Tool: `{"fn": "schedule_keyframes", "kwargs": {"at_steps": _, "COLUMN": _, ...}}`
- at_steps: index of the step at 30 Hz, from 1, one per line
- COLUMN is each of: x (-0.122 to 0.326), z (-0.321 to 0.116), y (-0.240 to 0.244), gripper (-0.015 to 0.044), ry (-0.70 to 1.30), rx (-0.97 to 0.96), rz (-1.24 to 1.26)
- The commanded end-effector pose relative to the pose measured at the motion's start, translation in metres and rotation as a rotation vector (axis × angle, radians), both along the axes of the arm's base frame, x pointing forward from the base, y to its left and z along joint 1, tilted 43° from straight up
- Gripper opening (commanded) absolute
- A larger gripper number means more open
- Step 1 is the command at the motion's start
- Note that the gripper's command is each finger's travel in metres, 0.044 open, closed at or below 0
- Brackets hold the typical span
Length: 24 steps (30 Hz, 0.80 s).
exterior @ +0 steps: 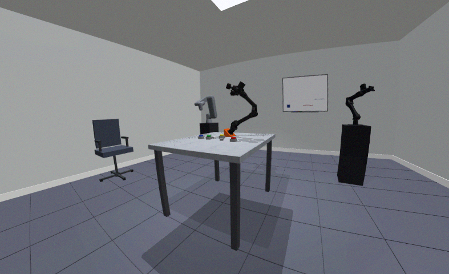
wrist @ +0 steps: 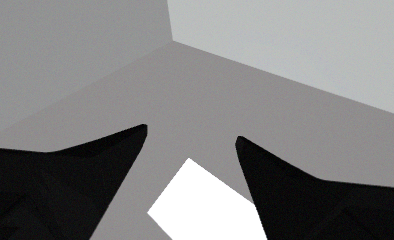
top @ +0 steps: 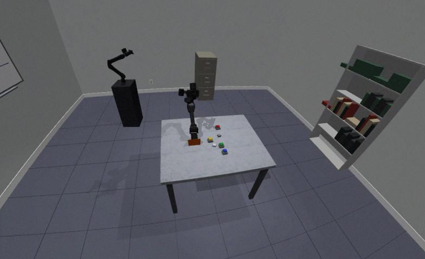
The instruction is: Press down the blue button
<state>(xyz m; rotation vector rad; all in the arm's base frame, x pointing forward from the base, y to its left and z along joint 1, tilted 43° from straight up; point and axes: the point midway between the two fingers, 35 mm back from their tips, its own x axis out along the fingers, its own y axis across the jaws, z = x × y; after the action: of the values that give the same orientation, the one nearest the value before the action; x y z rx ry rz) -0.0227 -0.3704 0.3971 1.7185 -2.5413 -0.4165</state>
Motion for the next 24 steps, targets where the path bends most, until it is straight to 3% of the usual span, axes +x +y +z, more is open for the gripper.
{"fn": "schedule_keyframes", "kwargs": {"at_steps": 1, "x": 0.002, "z": -0.002, "y": -0.002, "gripper": 0.04, "ry": 0.016, "rx": 0.015, "rz": 0.009}}
{"fn": "schedule_keyframes", "kwargs": {"at_steps": 7, "x": 0.068, "z": -0.068, "y": -0.042, "gripper": 0.04, "ry": 0.525, "rx": 0.42, "rz": 0.355}}
{"fn": "schedule_keyframes", "kwargs": {"at_steps": 10, "x": 0.091, "z": -0.093, "y": -0.049, "gripper": 0.04, "ry": 0.701, "rx": 0.529, "rz": 0.496}}
{"fn": "schedule_keyframes", "kwargs": {"at_steps": 24, "x": 0.187, "z": -0.198, "y": -0.047, "gripper": 0.04, "ry": 1.438, "rx": 0.783, "rz": 1.203}}
